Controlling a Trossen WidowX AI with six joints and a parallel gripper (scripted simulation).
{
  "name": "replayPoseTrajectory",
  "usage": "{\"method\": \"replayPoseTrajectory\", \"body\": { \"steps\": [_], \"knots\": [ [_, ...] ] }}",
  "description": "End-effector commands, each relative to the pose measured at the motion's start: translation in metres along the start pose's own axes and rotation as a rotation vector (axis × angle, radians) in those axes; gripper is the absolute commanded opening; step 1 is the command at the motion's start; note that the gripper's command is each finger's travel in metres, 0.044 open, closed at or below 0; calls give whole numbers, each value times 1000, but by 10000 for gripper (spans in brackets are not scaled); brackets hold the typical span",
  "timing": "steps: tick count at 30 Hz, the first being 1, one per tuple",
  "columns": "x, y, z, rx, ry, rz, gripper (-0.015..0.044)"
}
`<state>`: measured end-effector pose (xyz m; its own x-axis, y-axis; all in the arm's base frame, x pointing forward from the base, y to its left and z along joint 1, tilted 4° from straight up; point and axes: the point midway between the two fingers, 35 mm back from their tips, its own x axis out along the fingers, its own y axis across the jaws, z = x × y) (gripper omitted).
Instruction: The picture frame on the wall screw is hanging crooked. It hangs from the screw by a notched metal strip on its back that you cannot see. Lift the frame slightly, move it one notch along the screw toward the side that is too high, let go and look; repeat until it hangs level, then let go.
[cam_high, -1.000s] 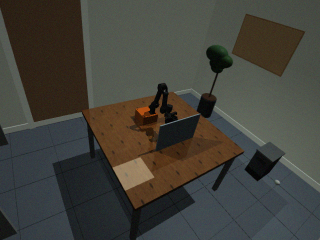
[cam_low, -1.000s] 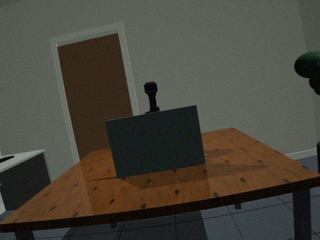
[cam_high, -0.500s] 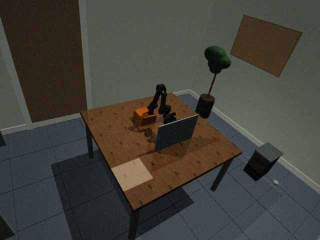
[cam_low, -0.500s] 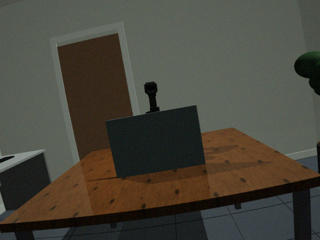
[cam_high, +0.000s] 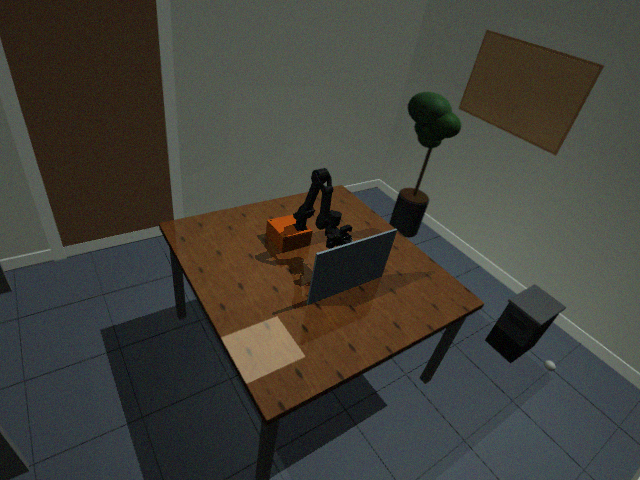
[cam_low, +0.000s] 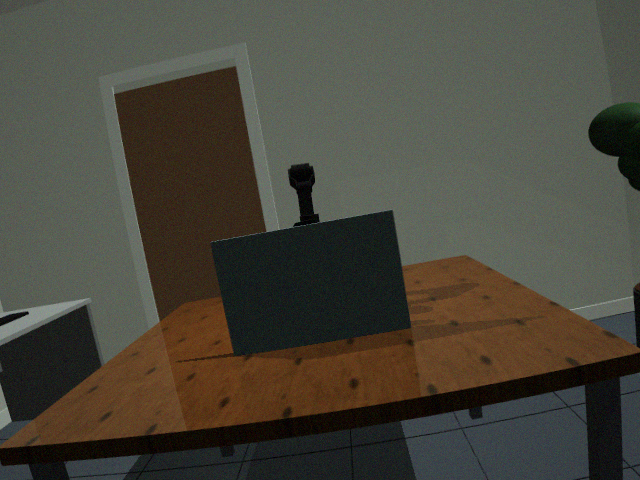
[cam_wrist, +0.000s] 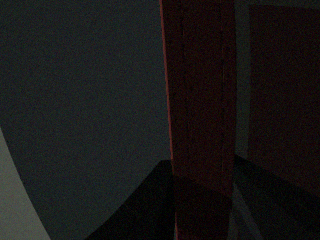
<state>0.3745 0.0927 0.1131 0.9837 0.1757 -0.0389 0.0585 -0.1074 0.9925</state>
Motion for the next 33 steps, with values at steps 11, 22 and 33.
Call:
{"method": "replayPoseTrajectory", "body": {
  "steps": [11, 22, 33],
  "knots": [
    [0, -1, 0, -74, -1, 1, 0],
    [0, -1, 0, -73, -1, 0, 210],
    [-52, -3, 0, 207, -3, 4, 260]
  ]
}}
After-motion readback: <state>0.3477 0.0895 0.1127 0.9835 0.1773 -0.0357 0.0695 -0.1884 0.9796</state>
